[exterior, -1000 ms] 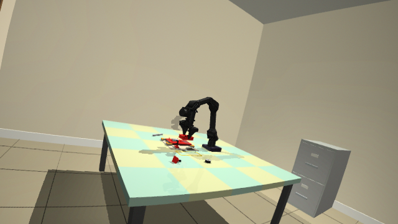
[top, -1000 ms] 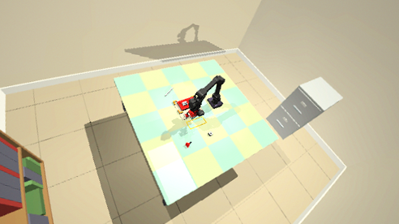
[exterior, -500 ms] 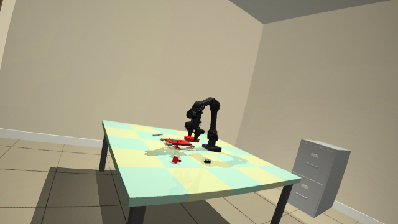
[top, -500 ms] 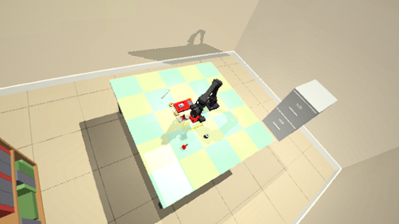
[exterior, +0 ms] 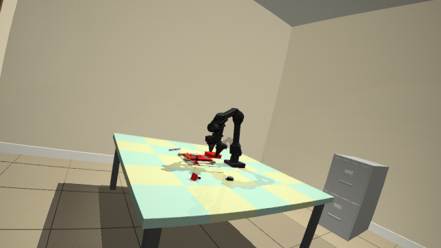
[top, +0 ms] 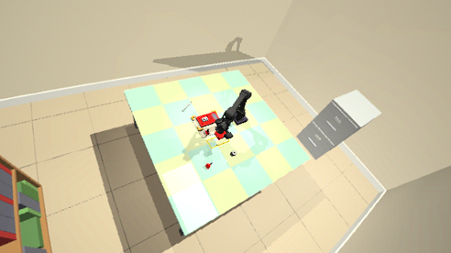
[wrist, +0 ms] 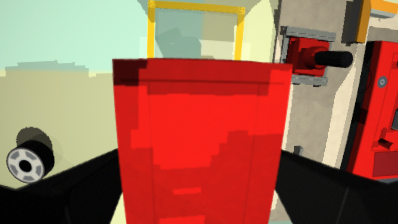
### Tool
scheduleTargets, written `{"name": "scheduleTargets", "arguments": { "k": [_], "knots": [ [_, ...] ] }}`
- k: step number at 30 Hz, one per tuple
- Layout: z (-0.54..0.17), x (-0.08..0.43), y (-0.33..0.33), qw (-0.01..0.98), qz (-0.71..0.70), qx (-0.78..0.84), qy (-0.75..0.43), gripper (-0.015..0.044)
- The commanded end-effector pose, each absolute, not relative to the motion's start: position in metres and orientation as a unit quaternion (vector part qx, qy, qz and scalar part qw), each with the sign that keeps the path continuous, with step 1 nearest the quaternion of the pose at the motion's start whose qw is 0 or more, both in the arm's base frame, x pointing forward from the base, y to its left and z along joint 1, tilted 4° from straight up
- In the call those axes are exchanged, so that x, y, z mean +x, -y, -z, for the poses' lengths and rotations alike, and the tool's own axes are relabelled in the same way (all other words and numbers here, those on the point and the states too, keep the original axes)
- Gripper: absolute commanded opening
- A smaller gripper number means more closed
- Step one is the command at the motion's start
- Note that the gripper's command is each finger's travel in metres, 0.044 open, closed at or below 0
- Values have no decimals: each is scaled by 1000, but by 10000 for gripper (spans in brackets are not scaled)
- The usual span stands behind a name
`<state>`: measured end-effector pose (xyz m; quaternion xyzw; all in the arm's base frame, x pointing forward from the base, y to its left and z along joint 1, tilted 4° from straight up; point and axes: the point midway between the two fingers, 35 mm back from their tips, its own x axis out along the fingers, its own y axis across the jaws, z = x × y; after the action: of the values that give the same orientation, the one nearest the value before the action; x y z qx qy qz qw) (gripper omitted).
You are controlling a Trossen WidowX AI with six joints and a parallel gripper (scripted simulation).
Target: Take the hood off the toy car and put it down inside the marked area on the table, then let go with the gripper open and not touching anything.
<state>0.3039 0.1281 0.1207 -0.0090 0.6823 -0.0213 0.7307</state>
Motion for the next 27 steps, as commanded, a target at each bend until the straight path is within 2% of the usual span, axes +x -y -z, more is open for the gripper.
{"name": "scheduleTargets", "arguments": {
  "k": [1, 27],
  "knots": [
    [-116, 304, -127, 731, 24, -10, -682, 0],
    [-99, 306, -127, 731, 24, -10, -682, 0]
  ]
}}
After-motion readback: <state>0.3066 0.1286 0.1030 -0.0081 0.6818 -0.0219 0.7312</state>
